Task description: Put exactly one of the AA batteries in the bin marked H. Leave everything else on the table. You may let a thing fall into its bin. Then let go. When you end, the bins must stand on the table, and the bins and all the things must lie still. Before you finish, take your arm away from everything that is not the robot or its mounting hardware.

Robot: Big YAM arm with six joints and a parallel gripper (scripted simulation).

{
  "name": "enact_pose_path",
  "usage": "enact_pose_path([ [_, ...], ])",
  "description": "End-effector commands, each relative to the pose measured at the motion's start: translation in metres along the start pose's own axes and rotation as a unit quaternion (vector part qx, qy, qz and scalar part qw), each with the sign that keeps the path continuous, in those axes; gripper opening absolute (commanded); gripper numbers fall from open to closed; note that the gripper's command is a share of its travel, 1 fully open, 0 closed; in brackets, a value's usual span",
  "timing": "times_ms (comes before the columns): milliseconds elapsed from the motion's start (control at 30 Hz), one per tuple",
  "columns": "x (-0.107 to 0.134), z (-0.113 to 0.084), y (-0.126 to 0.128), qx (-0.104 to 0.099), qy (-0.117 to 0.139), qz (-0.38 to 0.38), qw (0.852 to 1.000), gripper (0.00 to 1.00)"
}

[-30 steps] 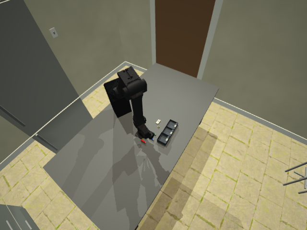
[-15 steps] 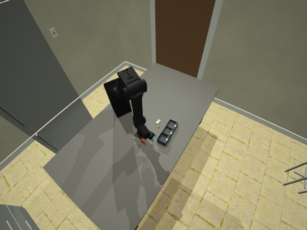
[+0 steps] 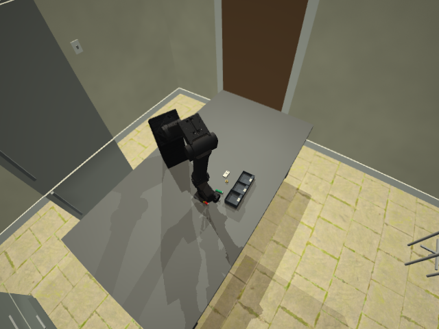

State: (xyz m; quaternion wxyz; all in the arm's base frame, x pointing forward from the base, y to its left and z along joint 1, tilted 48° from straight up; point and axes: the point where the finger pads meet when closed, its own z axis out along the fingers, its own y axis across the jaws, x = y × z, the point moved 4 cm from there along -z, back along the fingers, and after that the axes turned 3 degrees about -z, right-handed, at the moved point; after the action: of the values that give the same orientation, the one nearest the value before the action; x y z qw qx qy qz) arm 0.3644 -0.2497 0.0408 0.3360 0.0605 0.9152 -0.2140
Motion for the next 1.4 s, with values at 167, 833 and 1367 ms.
enact_pose_path([
  [167,-0.008,0.019,-0.012,0.01,-0.01,0.002,1.0,0.29],
  [833,-0.008,0.026,-0.013,0.012,-0.013,0.002,1.0,0.29],
  [1367,0.011,0.026,-0.003,0.005,0.0,0.001,1.0,0.29],
])
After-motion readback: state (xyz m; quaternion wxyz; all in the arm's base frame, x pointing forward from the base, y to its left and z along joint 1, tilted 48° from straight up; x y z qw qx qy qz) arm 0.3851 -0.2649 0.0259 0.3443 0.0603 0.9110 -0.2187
